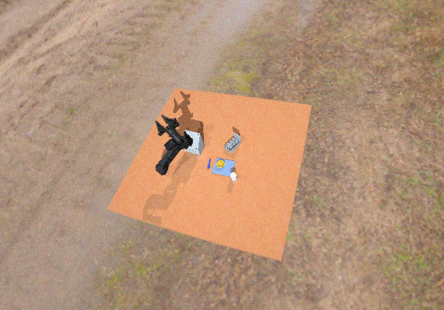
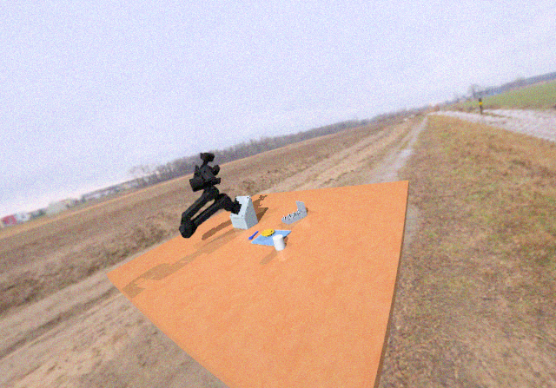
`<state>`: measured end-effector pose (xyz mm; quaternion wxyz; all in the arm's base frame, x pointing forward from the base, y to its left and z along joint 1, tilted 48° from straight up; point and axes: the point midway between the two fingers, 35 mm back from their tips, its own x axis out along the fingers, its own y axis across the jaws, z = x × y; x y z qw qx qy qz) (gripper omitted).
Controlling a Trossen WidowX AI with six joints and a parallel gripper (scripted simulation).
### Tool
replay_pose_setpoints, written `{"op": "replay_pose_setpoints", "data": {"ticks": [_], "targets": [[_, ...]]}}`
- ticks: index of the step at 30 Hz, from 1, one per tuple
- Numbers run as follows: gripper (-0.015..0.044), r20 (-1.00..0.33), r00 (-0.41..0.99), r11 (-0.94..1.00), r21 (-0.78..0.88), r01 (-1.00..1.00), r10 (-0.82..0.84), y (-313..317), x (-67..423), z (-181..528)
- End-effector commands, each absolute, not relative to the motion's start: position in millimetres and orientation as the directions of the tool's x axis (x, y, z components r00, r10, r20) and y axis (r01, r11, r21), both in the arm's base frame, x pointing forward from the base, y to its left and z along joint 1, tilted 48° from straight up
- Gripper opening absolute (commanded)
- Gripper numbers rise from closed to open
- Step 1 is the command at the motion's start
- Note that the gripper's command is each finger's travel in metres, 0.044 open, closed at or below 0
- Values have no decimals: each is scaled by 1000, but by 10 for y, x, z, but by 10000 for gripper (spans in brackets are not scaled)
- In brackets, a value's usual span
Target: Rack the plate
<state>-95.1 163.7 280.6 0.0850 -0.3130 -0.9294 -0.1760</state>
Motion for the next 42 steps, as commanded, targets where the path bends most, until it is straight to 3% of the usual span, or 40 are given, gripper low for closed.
{"op": "replay_pose_setpoints", "data": {"ticks": [1, 22, 42], "targets": [[400, 269, -788, 742, 269, 614, 554, 1643, -946, 2808], [400, 246, -509, 565, -388, 728, 825, 2321, -309, 2843], [400, 88, -164, 159, -854, 494, 982, 2777, 491, 2601]]}}
